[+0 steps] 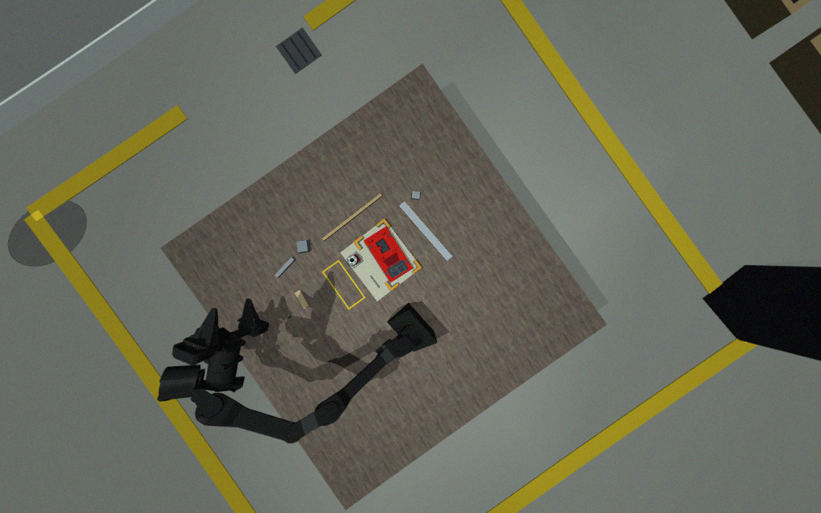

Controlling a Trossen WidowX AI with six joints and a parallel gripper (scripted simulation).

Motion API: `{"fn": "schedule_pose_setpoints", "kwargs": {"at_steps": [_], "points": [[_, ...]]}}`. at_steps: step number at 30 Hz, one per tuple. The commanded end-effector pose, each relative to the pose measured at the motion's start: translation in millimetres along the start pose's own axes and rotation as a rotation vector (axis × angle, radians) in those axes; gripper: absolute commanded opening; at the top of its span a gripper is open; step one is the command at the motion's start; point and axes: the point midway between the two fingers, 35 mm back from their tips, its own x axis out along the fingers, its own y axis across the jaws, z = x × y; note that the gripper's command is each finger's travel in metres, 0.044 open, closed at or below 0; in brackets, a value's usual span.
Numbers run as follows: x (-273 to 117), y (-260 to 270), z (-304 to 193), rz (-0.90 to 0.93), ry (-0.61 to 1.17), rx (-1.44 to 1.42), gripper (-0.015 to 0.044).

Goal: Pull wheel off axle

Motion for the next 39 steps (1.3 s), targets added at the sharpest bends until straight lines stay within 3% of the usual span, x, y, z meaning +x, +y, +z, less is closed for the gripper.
{"fn": "schedule_pose_setpoints", "kwargs": {"at_steps": [1,4,23,31,39], "points": [[1,1,0,0.005,0.0,-0.001,0.0374],[19,20,3,0.082,0.004,-0.013,0.03],[126,190,-29,0.82,0.141,0.081,0.03],[143,259,-60,1.197,0.261,0.269,0.03],[142,318,-91,1.638,0.436,0.648,0.03]]}}
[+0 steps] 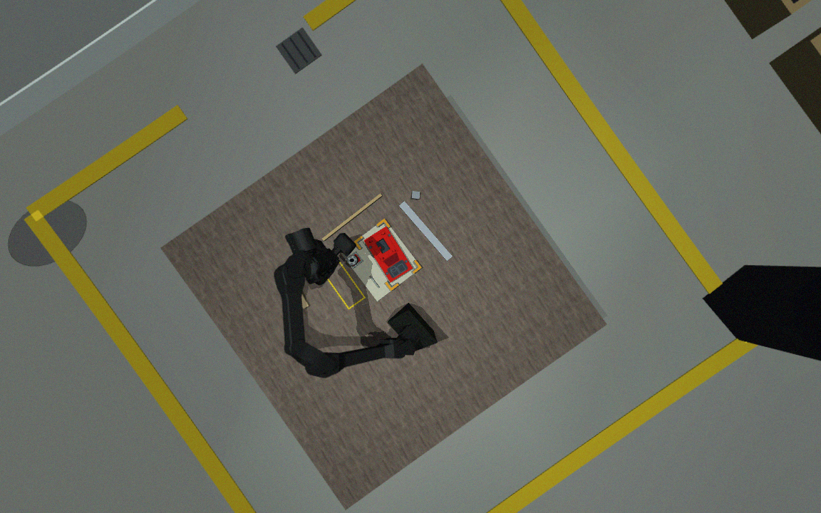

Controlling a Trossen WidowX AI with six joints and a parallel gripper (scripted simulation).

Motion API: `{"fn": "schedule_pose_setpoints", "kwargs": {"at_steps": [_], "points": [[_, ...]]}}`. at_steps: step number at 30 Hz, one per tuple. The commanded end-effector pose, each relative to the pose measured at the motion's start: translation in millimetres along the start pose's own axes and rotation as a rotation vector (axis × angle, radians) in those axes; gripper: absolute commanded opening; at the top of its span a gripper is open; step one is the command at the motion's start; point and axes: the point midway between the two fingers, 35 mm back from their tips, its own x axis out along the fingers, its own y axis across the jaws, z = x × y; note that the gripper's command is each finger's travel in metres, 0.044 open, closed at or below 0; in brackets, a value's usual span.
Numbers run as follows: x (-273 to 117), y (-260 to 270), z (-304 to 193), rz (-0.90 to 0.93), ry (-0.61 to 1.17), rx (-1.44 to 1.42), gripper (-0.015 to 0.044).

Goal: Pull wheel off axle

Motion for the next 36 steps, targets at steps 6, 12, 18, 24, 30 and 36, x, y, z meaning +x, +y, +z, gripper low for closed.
{"fn": "schedule_pose_setpoints", "kwargs": {"at_steps": [6,12,18,24,30,36], "points": [[20,-6,-15,0.233,-0.005,0.186,0.03],[19,-4,-17,0.233,-0.005,0.187,0.03],[21,1,-20,0.233,-0.005,0.187,0.03],[47,6,-17,0.232,-0.006,0.187,0.03],[78,13,-18,0.234,-0.006,0.186,0.03],[91,16,-20,0.236,-0.006,0.186,0.03]]}}
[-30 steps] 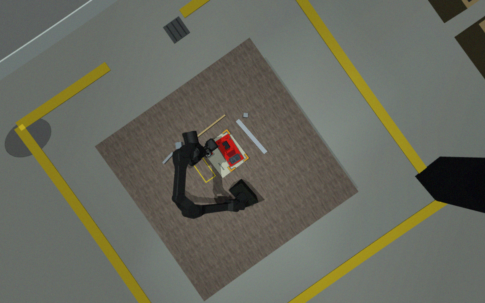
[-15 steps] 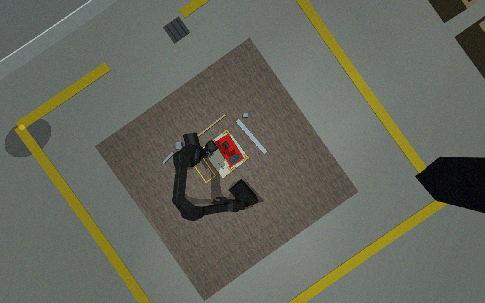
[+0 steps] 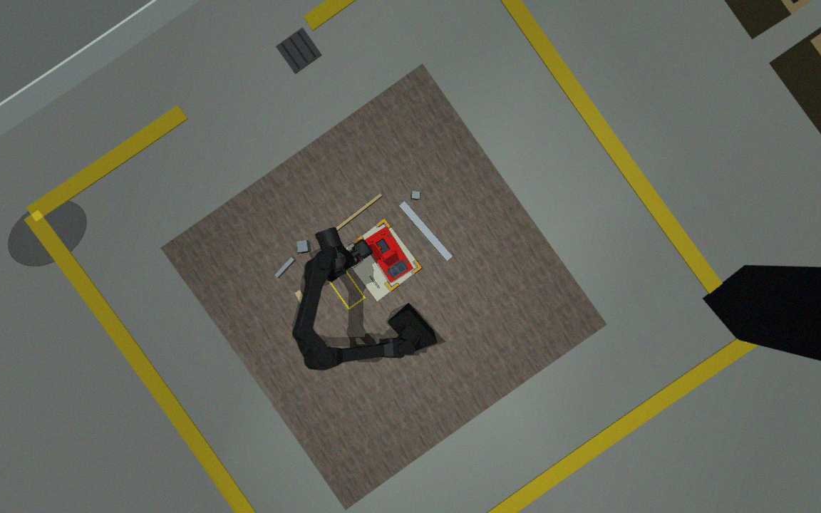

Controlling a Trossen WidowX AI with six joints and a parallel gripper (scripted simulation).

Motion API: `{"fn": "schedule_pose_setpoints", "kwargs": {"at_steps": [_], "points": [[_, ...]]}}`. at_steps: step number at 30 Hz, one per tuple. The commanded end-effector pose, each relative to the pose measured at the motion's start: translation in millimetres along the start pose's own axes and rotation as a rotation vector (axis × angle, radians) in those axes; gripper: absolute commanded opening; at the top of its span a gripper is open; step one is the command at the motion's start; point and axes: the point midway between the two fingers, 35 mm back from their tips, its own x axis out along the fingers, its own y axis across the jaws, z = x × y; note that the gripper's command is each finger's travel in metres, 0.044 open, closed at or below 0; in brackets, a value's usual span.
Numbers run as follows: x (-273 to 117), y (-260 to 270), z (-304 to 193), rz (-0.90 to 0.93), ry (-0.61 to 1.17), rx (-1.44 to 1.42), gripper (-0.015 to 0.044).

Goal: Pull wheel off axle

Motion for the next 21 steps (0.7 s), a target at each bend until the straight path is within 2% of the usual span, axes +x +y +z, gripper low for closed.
{"fn": "schedule_pose_setpoints", "kwargs": {"at_steps": [1,2,6,14,19,21], "points": [[6.1,-0.2,-0.3,0.004,-0.006,0.004,0.03],[6.1,-0.2,-0.3,0.004,-0.006,0.004,0.03],[3.0,0.2,-0.4,0.0,0.0,-0.001,0.0195],[3.0,0.2,-0.4,0.0,0.0,-0.001,0.0142],[2.2,0.2,-0.4,0.0,0.0,0.0,0.001],[1.6,0.2,-0.4,0.0,0.0,0.0,0.0]]}}
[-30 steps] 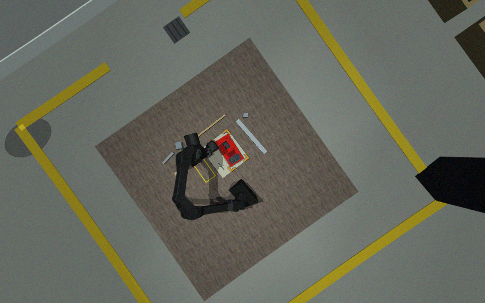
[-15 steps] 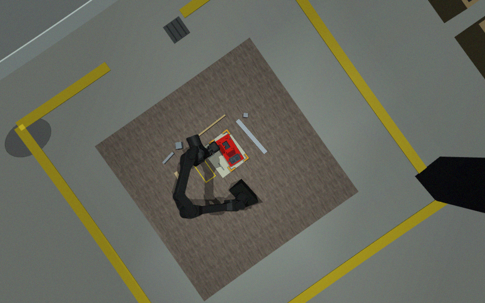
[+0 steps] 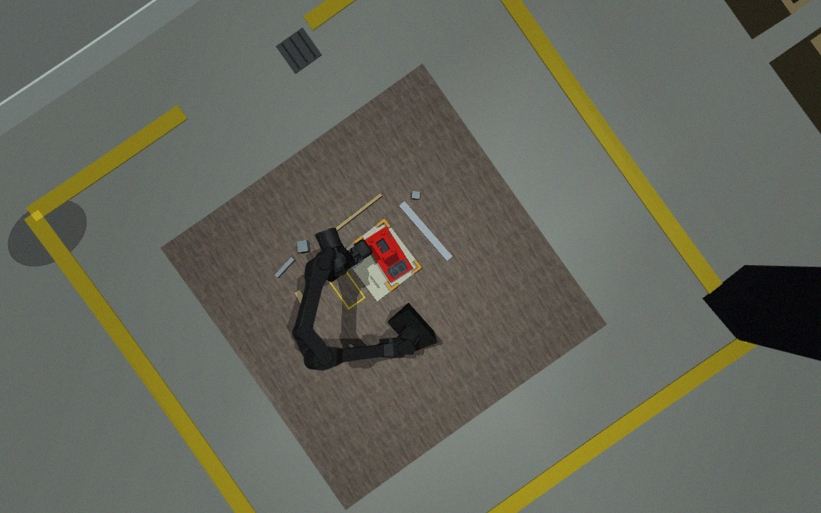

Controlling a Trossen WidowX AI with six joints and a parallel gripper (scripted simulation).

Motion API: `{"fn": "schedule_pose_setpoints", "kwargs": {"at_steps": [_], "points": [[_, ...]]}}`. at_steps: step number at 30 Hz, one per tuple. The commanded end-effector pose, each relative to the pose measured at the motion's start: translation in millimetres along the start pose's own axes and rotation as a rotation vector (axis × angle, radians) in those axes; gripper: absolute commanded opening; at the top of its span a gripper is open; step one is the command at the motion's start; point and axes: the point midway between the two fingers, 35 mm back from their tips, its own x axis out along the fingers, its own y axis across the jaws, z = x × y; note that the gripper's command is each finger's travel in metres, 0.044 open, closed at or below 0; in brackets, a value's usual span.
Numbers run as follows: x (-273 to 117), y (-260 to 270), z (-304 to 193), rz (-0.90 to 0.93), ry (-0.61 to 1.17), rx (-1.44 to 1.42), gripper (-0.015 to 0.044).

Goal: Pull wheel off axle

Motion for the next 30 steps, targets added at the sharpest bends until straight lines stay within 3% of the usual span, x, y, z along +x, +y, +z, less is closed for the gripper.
{"fn": "schedule_pose_setpoints", "kwargs": {"at_steps": [1,30], "points": [[-1.9,-0.4,0.0,0.0,-0.001,0.0,0.0],[-11.4,-0.6,0.4,0.0,-0.002,0.001,0.0]]}}
